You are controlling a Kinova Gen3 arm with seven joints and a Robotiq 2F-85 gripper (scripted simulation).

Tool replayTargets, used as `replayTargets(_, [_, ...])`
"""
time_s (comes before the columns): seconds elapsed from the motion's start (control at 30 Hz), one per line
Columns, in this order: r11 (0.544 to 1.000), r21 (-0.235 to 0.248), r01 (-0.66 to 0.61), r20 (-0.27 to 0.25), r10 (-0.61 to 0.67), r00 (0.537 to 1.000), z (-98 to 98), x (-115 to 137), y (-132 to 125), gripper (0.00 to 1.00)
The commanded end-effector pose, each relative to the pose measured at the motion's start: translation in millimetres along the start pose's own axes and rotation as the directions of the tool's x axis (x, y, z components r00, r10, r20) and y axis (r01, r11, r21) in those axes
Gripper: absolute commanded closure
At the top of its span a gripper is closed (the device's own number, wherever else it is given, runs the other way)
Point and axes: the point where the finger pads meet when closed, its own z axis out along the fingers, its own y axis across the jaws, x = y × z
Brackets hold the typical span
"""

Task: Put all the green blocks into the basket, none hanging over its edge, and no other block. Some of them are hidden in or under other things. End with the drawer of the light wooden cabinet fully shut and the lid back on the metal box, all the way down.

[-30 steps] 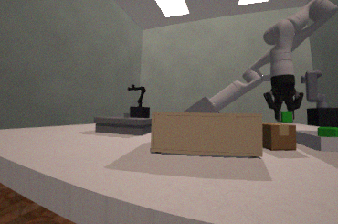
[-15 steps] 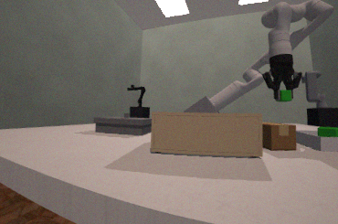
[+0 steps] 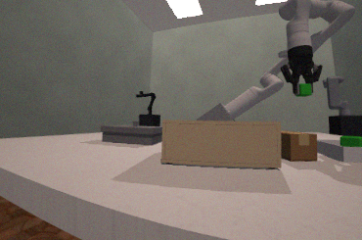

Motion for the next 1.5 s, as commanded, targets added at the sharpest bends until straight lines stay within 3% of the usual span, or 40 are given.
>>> replayTargets(0.0, [1.000,0.000,0.000,0.001,0.000,1.000,-1.3,0,0,0.90])
replayTargets(0.33, [1.000,0.001,0.006,0.001,-0.006,1.000,-3.6,-2,0,0.90])
replayTargets(0.5, [0.988,0.007,0.154,-0.004,-0.154,0.988,-5.4,-37,11,0.90])
replayTargets(0.57, [0.988,0.007,0.154,-0.004,-0.154,0.988,-5.4,-37,11,0.90])
replayTargets(0.73, [0.908,0.007,0.418,-0.005,-0.418,0.908,-5.1,-99,44,0.90])
replayTargets(0.87, [0.843,0.002,0.539,0.000,-0.539,0.843,-3.7,-128,66,0.90])
replayTargets(1.47, [0.833,0.001,0.554,0.001,-0.554,0.833,-3.3,-132,70,0.90])
